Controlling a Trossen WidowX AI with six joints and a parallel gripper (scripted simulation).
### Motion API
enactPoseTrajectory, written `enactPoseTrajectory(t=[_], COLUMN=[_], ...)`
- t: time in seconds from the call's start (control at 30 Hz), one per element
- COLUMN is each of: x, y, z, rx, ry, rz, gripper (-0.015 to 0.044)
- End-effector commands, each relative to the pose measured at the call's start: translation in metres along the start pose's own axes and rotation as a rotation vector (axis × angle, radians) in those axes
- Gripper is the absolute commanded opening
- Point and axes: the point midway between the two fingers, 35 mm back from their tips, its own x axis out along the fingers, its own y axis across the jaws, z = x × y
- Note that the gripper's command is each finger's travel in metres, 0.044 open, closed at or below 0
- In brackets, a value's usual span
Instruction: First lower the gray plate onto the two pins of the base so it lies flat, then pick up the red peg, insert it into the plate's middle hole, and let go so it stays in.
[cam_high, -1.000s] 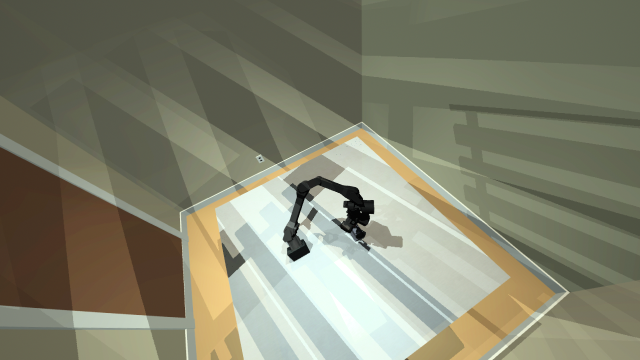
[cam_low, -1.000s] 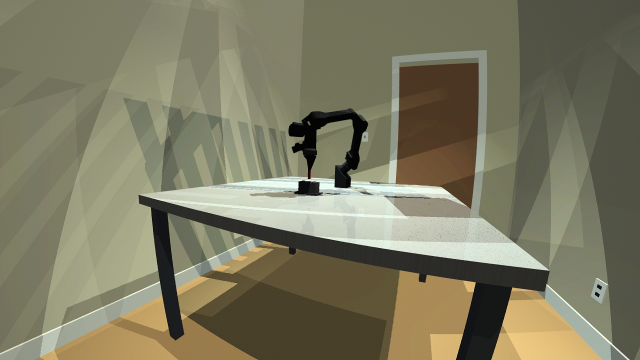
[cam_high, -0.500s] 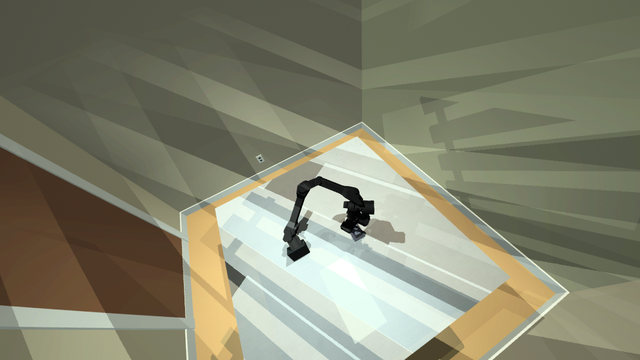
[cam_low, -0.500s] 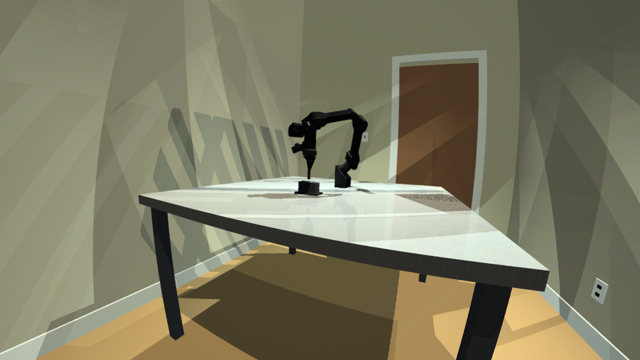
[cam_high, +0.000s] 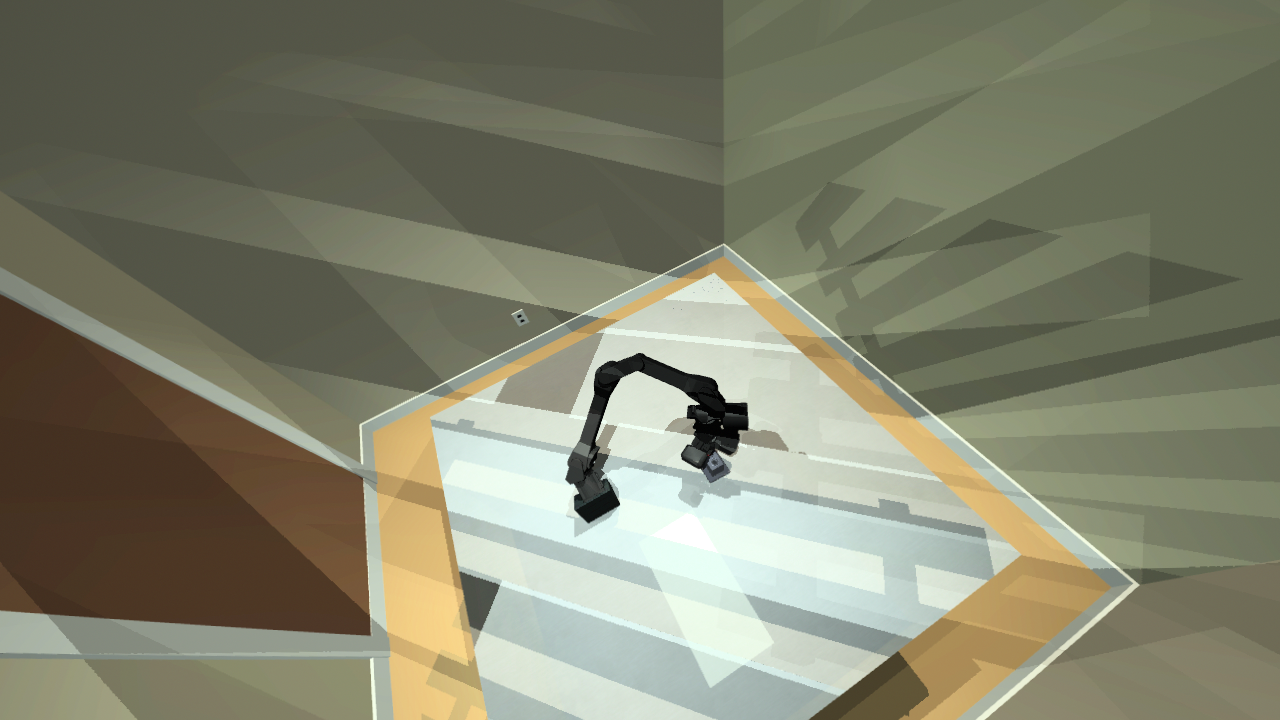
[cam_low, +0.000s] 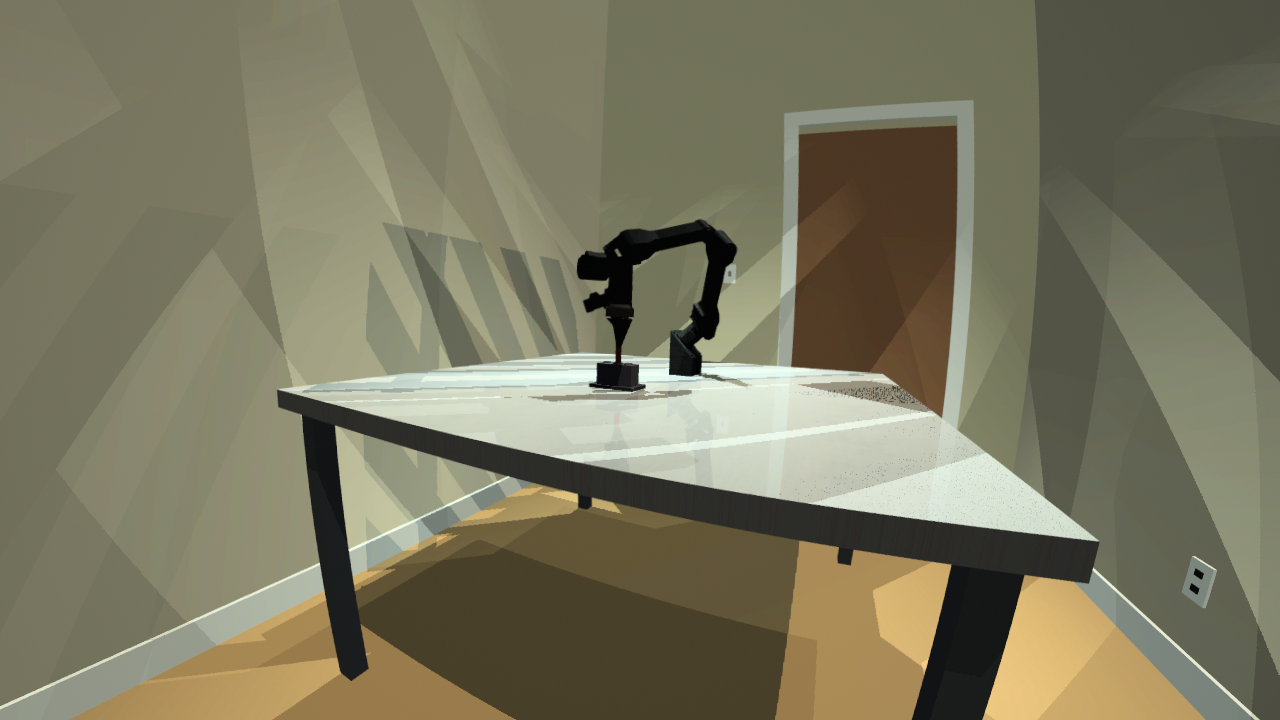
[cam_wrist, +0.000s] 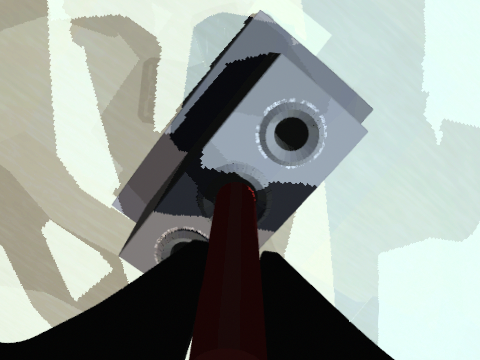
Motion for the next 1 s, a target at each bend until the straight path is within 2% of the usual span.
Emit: enactPoseTrajectory(t=[0.0, 0.9, 0.97], x=[-0.0008, 0.0015, 0.0015], y=[0.0002, -0.0006, -0.0006], z=[0.0003, 0.0009, 0.0009], rx=[-0.001, -0.001, -0.001], ry=[-0.001, 0.0, 0.0], rz=[0.001, 0.0, 0.0], gripper=[0.0, 0.0, 0.0053])
